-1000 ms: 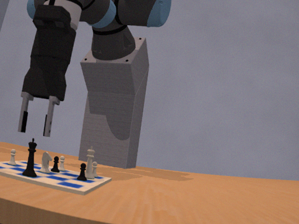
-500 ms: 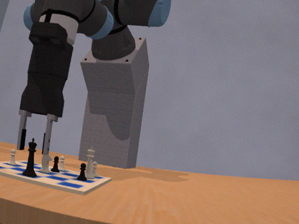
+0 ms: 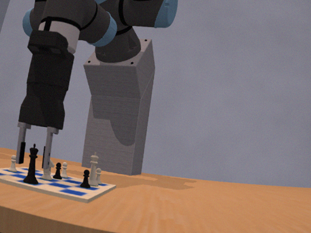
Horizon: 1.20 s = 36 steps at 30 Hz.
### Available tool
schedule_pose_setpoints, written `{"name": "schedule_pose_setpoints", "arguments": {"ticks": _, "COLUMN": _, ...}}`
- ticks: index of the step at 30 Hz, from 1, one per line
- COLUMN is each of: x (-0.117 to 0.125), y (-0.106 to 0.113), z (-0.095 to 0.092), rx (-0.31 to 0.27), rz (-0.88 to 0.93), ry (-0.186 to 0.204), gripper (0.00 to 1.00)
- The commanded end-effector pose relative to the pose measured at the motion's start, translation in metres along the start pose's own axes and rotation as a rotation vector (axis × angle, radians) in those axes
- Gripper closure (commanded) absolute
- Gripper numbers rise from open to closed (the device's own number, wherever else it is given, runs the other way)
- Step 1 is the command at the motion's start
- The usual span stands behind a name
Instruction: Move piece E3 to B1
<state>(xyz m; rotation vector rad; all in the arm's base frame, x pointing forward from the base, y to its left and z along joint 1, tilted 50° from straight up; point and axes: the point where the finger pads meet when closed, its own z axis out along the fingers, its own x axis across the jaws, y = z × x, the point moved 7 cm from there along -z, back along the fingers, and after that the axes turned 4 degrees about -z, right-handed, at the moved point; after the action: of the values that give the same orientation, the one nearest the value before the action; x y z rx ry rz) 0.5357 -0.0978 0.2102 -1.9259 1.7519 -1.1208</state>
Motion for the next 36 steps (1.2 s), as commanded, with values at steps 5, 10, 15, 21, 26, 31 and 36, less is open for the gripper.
{"name": "schedule_pose_setpoints", "arguments": {"ticks": 5, "x": 0.0006, "y": -0.0025, "z": -0.0006, "rx": 0.005, "rz": -0.001, "ry": 0.003, "gripper": 0.21}}
{"name": "schedule_pose_setpoints", "arguments": {"ticks": 10, "x": 0.0006, "y": -0.0025, "z": -0.0006, "rx": 0.005, "rz": -0.001, "ry": 0.003, "gripper": 0.21}}
{"name": "schedule_pose_setpoints", "arguments": {"ticks": 15, "x": 0.0006, "y": -0.0025, "z": -0.0006, "rx": 0.005, "rz": -0.001, "ry": 0.003, "gripper": 0.21}}
{"name": "schedule_pose_setpoints", "arguments": {"ticks": 21, "x": 0.0006, "y": -0.0025, "z": -0.0006, "rx": 0.005, "rz": -0.001, "ry": 0.003, "gripper": 0.21}}
{"name": "schedule_pose_setpoints", "arguments": {"ticks": 26, "x": 0.0006, "y": -0.0025, "z": -0.0006, "rx": 0.005, "rz": -0.001, "ry": 0.003, "gripper": 0.21}}
{"name": "schedule_pose_setpoints", "arguments": {"ticks": 31, "x": 0.0006, "y": -0.0025, "z": -0.0006, "rx": 0.005, "rz": -0.001, "ry": 0.003, "gripper": 1.00}}
{"name": "schedule_pose_setpoints", "arguments": {"ticks": 36, "x": 0.0006, "y": -0.0025, "z": -0.0006, "rx": 0.005, "rz": -0.001, "ry": 0.003, "gripper": 1.00}}
